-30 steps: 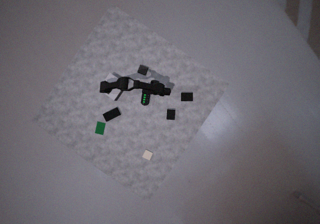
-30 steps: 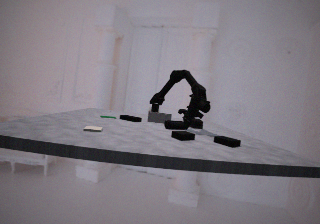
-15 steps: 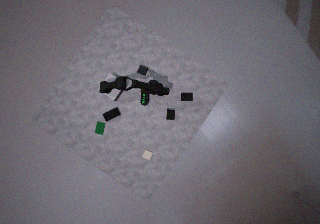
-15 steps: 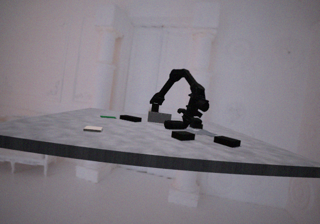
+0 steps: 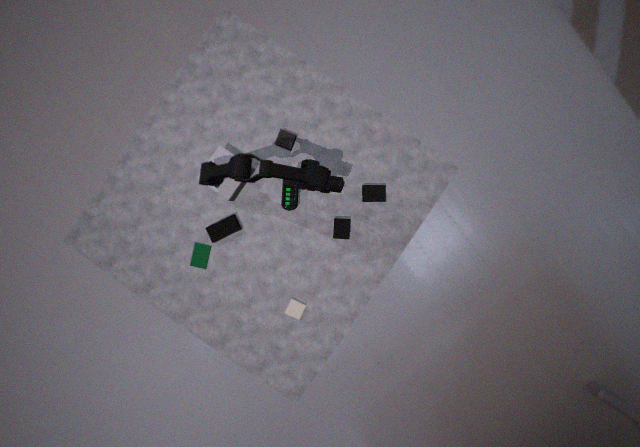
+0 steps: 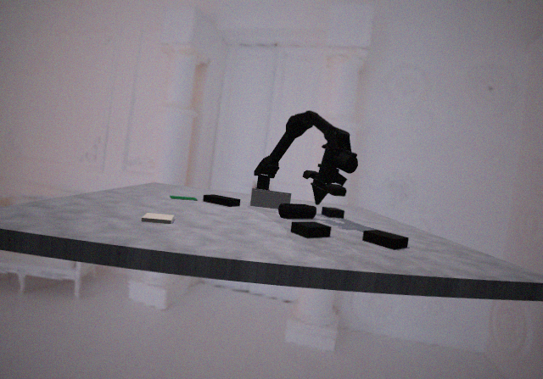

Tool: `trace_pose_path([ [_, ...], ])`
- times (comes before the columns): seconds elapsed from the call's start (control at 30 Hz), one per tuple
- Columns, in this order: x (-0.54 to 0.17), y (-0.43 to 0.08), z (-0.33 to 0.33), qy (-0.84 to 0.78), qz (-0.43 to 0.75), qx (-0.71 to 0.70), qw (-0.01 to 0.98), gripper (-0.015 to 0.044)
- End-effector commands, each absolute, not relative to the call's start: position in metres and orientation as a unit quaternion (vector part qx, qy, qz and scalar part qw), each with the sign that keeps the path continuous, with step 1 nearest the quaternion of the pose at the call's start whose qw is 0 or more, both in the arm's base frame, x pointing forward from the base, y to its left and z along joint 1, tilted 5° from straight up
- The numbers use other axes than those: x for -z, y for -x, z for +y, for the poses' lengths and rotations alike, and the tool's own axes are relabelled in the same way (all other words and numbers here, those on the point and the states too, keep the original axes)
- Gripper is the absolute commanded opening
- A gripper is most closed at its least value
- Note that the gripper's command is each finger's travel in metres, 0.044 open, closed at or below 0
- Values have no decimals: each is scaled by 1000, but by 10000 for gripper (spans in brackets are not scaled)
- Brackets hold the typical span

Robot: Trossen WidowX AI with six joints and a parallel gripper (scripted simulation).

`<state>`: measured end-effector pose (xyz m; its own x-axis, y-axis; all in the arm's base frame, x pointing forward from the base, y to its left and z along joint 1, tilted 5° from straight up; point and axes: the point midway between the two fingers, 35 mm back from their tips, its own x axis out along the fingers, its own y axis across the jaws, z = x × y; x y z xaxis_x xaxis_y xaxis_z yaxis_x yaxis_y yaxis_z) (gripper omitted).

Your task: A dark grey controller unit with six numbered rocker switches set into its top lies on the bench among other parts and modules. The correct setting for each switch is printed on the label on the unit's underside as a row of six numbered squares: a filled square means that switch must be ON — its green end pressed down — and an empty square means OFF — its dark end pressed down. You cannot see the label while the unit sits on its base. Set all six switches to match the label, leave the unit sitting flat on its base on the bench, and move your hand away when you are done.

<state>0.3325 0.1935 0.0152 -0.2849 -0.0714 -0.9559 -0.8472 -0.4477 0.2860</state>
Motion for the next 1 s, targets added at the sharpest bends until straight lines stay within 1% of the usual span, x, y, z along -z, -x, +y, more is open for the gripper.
trace_pose_path([
  [0.0,-20,-335,173,531,428,-667,300,0],
  [0.3,-30,-330,126,560,388,-655,326,0],
  [0.6,-33,-314,81,593,355,-635,345,0],
  [0.97,-21,-312,78,595,352,-634,347,0],
])
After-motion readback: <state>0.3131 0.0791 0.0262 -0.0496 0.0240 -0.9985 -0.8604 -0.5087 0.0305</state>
